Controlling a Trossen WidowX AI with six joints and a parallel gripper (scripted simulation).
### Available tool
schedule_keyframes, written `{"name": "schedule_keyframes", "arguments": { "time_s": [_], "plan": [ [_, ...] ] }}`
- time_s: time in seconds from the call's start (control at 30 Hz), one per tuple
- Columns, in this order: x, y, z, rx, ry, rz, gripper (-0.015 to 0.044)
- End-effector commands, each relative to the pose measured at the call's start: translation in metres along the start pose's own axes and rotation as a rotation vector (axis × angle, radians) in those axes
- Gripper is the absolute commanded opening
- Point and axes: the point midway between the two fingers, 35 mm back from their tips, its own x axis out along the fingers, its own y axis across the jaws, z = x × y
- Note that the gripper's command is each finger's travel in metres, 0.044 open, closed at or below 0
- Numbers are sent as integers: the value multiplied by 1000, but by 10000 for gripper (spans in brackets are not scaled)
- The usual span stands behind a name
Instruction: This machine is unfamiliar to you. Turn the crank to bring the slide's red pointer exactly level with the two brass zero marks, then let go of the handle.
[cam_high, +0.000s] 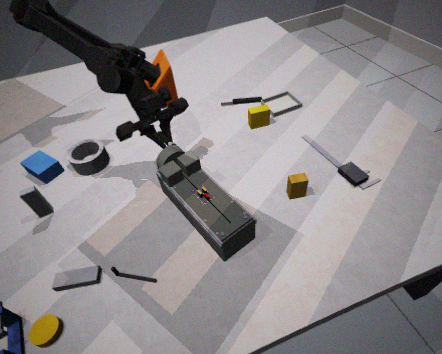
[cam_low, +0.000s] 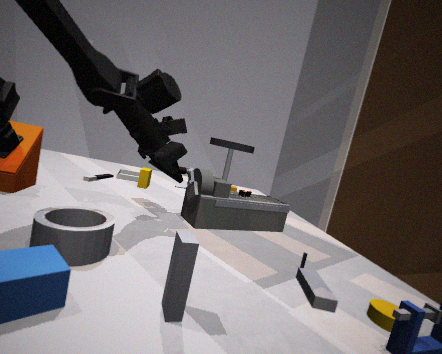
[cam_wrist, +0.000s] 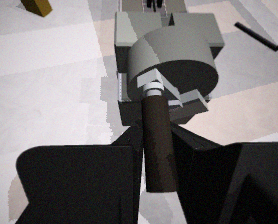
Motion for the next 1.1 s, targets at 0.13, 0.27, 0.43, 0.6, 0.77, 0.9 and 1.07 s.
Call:
{"name": "schedule_keyframes", "arguments": {
  "time_s": [0.13, 0.27, 0.43, 0.6, 0.77, 0.9, 1.07],
  "plan": [
    [6, 9, -6, -3, 6, 20, 0],
    [8, 10, -8, -3, 6, 20, 0],
    [12, 12, -12, -4, 6, 20, 0],
    [17, 12, -17, -4, 6, 20, 0],
    [23, 11, -23, -4, 7, 20, 0],
    [27, 8, -27, -5, 7, 19, 0],
    [32, 2, -32, -5, 7, 19, 0]
  ]
}}
